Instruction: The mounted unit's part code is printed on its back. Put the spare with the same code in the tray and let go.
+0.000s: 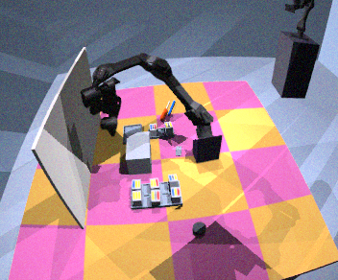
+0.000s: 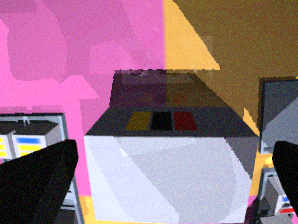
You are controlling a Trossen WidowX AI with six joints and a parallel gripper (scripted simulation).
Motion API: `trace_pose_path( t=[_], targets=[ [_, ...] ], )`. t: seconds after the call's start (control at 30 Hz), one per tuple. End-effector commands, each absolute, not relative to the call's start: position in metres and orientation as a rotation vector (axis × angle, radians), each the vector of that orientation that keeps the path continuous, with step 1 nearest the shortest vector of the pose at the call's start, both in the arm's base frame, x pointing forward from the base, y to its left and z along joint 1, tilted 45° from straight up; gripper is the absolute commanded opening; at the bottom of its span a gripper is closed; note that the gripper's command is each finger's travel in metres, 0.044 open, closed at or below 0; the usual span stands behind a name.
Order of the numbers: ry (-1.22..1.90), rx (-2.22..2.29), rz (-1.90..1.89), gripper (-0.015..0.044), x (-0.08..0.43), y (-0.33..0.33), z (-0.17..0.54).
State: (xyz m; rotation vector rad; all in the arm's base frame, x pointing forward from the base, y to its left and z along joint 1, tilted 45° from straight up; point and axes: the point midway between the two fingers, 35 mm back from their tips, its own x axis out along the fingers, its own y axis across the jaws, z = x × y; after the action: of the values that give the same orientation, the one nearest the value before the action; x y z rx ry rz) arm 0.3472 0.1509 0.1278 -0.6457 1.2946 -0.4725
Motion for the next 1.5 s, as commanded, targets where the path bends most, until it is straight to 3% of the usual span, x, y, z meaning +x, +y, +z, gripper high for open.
trace_pose_path(
  t=[0.0, 0.47, 0.7, 1.0, 1.2, 1.37, 1.47],
  targets=[
    [1.298, -0.665, -0.470, 0.0440, 0.347, 0.151, 0.127],
    [1.310, -0.692, -0.446, 0.0440, 0.345, 0.155, 0.121],
    [1.458, -1.109, -0.064, 0.0440, 0.308, 0.213, 0.038],
    [1.550, -1.812, 0.617, 0.0440, 0.214, 0.256, -0.084],
    [1.550, -1.862, 0.670, 0.0440, 0.206, 0.256, -0.092],
    [1.550, -1.862, 0.669, 0.0309, 0.212, 0.236, -0.114],
    [1.550, -1.863, 0.669, 0.0300, 0.213, 0.228, -0.121]
  ],
)
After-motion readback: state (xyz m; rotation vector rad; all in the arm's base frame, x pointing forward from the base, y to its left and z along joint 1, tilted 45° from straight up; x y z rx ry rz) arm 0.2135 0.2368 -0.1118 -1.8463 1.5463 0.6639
